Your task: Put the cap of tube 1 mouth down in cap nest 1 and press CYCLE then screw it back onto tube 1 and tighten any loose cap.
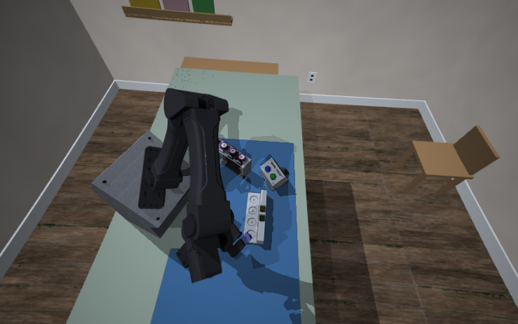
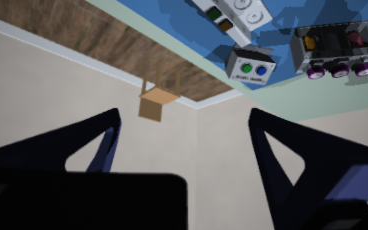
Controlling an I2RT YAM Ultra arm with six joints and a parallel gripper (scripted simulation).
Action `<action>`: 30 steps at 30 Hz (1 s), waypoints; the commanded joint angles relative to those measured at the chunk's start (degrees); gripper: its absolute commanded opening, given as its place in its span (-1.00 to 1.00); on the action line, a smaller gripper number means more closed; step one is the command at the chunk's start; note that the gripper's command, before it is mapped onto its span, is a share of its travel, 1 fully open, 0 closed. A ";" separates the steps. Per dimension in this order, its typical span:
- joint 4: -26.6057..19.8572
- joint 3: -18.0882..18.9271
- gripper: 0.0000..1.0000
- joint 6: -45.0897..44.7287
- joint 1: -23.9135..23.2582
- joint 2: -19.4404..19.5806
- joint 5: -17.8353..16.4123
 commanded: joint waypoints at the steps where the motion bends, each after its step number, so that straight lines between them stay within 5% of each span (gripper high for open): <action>1: -0.02 0.20 1.00 0.00 -0.04 -0.20 -0.05; 17: -0.02 0.20 1.00 0.00 -0.04 -0.20 -0.05; 18: -0.02 0.20 -0.02 0.00 -0.04 -0.20 -0.05; 30: -0.02 0.20 -0.02 0.00 -0.04 -0.20 -0.05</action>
